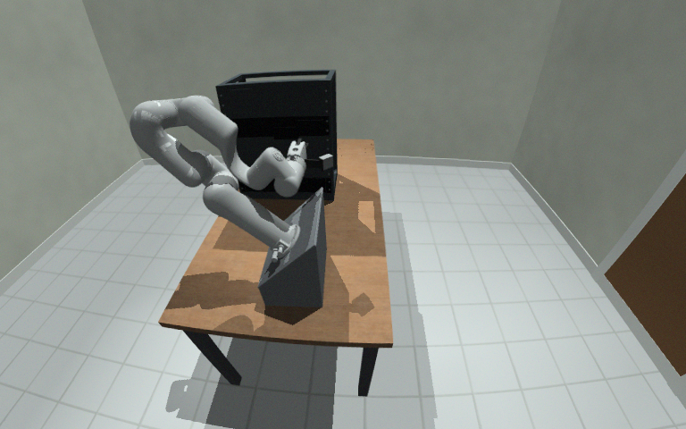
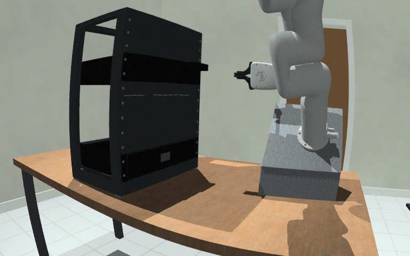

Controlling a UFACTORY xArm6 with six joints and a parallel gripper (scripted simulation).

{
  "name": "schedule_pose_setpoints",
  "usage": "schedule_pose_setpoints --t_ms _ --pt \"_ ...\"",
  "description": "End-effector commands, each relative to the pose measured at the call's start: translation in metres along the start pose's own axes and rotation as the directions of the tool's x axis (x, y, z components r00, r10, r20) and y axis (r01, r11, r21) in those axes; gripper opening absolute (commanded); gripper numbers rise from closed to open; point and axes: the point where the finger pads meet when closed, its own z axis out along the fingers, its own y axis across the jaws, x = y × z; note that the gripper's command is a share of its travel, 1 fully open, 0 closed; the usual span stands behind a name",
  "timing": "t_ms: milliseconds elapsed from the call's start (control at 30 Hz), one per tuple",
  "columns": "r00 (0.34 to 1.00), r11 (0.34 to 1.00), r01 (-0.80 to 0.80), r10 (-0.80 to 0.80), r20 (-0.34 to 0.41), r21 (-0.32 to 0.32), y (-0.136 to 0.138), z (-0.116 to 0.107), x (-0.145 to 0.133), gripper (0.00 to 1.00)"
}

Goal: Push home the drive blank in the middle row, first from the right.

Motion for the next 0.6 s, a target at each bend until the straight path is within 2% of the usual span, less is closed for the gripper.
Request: schedule_pose_setpoints --t_ms 0,267,567 --pt "1.0 1.0 0.005 -0.005 0.024 -0.009 -0.005 -0.037 0.001 0.0" --pt "1.0 1.0 0.005 -0.005 0.024 -0.009 -0.006 -0.066 0.002 0.0" --pt "1.0 1.0 0.005 -0.005 0.024 -0.009 -0.006 -0.074 0.002 0.0"
